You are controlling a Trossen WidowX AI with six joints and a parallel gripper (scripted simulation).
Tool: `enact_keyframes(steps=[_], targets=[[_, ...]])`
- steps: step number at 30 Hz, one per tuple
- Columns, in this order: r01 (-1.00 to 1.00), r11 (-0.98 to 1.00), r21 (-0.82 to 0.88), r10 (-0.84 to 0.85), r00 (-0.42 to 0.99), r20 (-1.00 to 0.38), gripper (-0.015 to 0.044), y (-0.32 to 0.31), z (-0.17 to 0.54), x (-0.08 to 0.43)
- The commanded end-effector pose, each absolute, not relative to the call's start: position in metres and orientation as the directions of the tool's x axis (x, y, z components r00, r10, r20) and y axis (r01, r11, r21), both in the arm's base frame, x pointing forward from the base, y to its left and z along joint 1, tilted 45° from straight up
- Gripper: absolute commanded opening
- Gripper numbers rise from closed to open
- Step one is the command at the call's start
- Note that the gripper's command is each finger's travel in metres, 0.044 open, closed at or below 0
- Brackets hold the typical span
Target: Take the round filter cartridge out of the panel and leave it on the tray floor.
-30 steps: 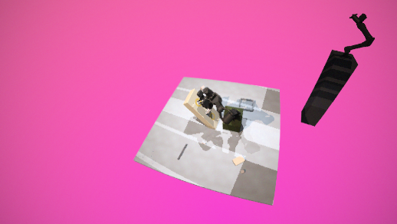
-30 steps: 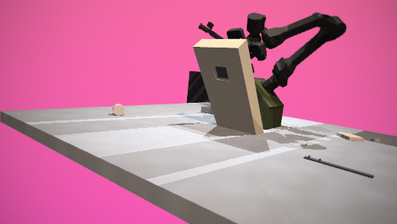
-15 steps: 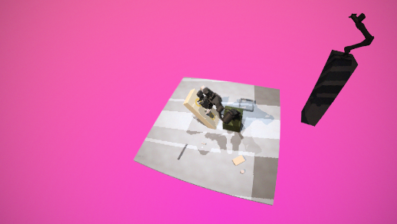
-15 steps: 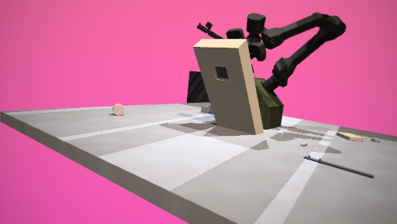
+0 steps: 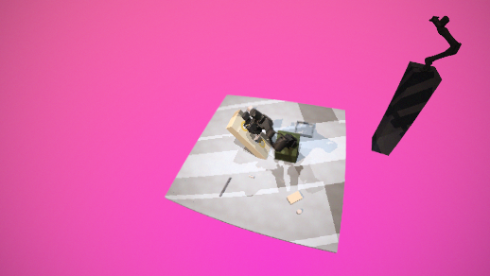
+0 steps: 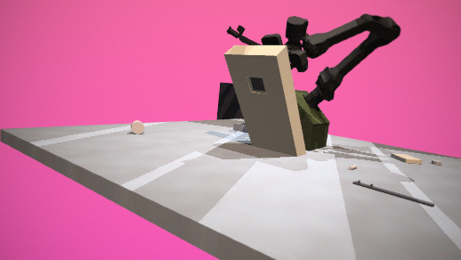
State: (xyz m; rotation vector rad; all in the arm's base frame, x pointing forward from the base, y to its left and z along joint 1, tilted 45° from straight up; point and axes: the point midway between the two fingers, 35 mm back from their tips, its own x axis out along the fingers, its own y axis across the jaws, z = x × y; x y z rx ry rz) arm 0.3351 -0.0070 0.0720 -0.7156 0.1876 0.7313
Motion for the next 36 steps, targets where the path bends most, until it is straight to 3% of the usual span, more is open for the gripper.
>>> enact_keyframes(steps=[1,17,28,36], targets=[[-0.667,0.523,-0.530,0.544,0.740,-0.395,0.0094,-0.0059,0.0712,0.3370],[-0.667,0.523,-0.530,0.544,0.741,-0.395,0.0094,-0.0032,0.0694,0.3405],[-0.666,0.525,-0.530,0.545,0.741,-0.392,0.0000,-0.0052,0.0701,0.3382],[-0.671,0.625,-0.399,0.544,0.741,-0.394,0.0000,-0.0036,0.0695,0.3401]])
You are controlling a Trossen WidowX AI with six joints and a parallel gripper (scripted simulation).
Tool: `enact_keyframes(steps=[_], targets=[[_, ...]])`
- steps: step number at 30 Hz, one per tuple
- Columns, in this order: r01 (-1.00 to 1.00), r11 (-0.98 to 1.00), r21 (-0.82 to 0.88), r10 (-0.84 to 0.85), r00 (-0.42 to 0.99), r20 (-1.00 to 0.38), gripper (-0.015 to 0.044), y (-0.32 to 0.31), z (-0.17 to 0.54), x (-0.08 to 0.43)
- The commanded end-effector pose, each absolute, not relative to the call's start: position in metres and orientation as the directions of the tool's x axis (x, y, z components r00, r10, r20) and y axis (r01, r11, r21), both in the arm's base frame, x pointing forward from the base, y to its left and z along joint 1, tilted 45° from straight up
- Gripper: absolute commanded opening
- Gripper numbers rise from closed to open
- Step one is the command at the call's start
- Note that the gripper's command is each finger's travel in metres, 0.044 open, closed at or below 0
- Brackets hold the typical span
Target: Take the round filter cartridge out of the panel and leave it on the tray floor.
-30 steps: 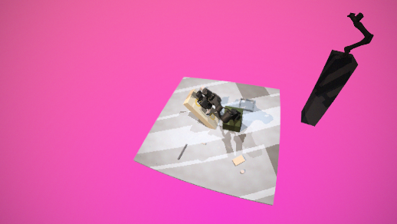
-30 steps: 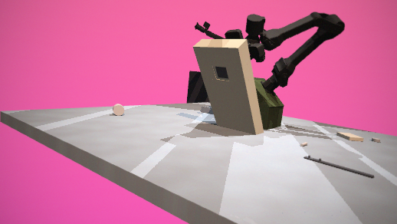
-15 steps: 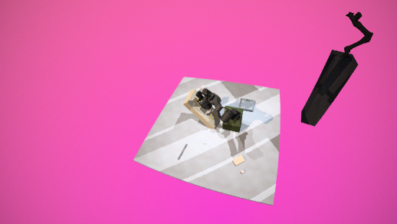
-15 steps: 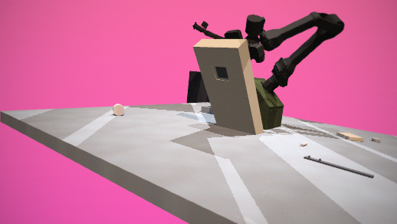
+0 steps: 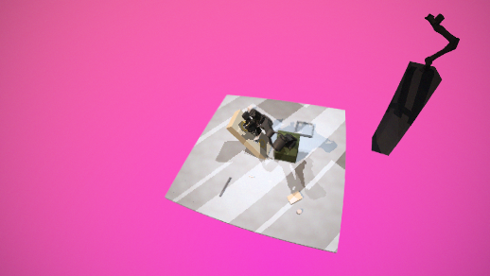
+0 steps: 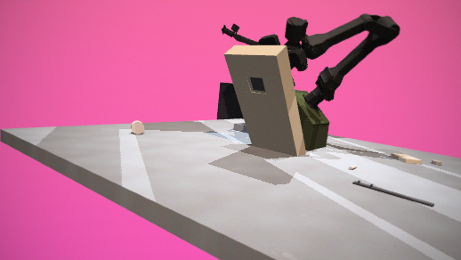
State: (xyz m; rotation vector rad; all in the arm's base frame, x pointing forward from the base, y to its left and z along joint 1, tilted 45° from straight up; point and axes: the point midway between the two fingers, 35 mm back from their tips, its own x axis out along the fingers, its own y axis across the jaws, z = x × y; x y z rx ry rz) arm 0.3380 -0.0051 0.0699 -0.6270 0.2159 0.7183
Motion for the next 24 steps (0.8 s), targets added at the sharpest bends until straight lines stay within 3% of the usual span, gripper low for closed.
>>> enact_keyframes(steps=[1,13,24], targets=[[-0.670,0.643,-0.371,0.544,0.741,-0.394,0.0000,-0.0035,0.0694,0.3403],[-0.593,0.806,-0.002,0.544,0.741,-0.395,0.0000,-0.0028,0.0691,0.3411],[-0.431,0.835,0.342,0.544,0.741,-0.395,0.0000,-0.0026,0.0690,0.3414]])
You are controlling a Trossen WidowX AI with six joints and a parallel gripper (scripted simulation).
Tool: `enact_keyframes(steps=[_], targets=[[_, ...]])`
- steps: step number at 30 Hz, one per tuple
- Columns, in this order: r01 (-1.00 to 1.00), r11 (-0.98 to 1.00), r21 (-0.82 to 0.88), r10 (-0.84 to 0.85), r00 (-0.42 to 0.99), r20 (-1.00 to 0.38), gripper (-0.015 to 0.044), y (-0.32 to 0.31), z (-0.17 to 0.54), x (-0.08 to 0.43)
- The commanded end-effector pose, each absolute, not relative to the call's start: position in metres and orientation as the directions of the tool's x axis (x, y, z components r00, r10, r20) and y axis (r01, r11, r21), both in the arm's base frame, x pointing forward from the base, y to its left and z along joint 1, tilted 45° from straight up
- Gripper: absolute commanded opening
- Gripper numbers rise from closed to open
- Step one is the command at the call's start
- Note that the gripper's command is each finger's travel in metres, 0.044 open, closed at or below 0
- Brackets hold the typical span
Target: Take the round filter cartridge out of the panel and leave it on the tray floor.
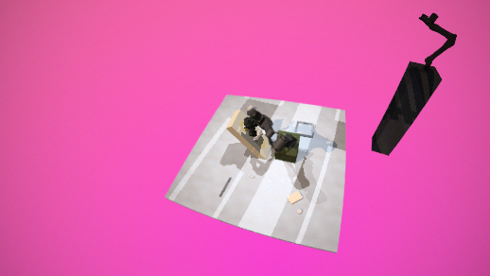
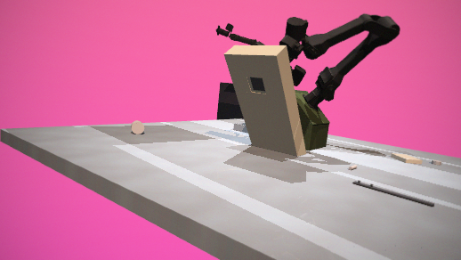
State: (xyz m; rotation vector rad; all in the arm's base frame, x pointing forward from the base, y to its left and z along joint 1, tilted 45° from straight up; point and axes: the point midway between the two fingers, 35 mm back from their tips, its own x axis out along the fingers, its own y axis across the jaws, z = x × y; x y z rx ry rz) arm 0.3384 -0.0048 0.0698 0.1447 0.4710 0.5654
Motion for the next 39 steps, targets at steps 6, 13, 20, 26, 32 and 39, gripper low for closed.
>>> enact_keyframes(steps=[6,13,20,26,32,39], targets=[[-0.314,0.800,0.512,0.544,0.741,-0.395,0.0000,-0.003,0.069,0.341],[-0.163,0.715,0.679,0.544,0.741,-0.395,0.0000,-0.003,0.069,0.341],[-0.169,0.723,0.670,0.543,0.738,-0.400,0.0000,-0.007,0.071,0.337],[-0.181,0.738,0.650,0.542,0.733,-0.411,0.0000,-0.025,0.079,0.319],[-0.197,0.745,0.637,0.543,0.734,-0.408,0.0000,-0.039,0.091,0.298],[-0.207,0.747,0.632,0.543,0.739,-0.399,0.0000,-0.044,0.098,0.285]])
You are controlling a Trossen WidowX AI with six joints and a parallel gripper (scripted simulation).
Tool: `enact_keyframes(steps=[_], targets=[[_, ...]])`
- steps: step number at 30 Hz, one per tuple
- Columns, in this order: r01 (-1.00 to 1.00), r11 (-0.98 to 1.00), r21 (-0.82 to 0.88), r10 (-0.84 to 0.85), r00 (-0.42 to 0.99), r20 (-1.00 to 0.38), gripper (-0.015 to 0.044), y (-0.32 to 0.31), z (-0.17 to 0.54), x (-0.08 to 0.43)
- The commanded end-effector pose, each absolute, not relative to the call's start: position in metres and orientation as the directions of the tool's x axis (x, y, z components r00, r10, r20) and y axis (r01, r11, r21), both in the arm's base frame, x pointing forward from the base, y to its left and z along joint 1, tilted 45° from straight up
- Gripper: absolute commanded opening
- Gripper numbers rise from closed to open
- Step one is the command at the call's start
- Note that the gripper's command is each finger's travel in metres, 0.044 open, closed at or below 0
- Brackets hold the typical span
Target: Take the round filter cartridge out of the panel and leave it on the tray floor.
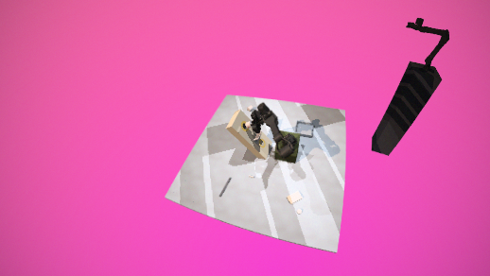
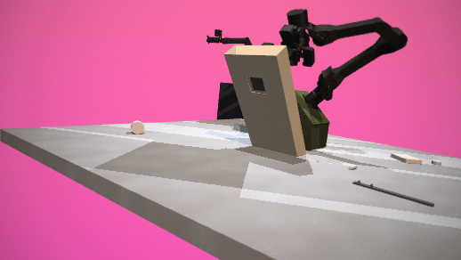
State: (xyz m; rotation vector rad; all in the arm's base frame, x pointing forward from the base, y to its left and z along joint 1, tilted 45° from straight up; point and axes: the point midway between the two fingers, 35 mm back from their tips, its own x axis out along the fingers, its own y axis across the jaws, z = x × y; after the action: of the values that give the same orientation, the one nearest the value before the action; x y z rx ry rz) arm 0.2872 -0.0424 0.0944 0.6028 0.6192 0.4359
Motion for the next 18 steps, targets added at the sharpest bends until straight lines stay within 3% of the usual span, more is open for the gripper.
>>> enact_keyframes(steps=[1,18], targets=[[-0.207,0.747,0.632,0.543,0.739,-0.399,0.0000,-0.044,0.097,0.284],[-0.207,0.746,0.633,0.543,0.738,-0.400,0.0000,-0.013,0.059,0.253]])
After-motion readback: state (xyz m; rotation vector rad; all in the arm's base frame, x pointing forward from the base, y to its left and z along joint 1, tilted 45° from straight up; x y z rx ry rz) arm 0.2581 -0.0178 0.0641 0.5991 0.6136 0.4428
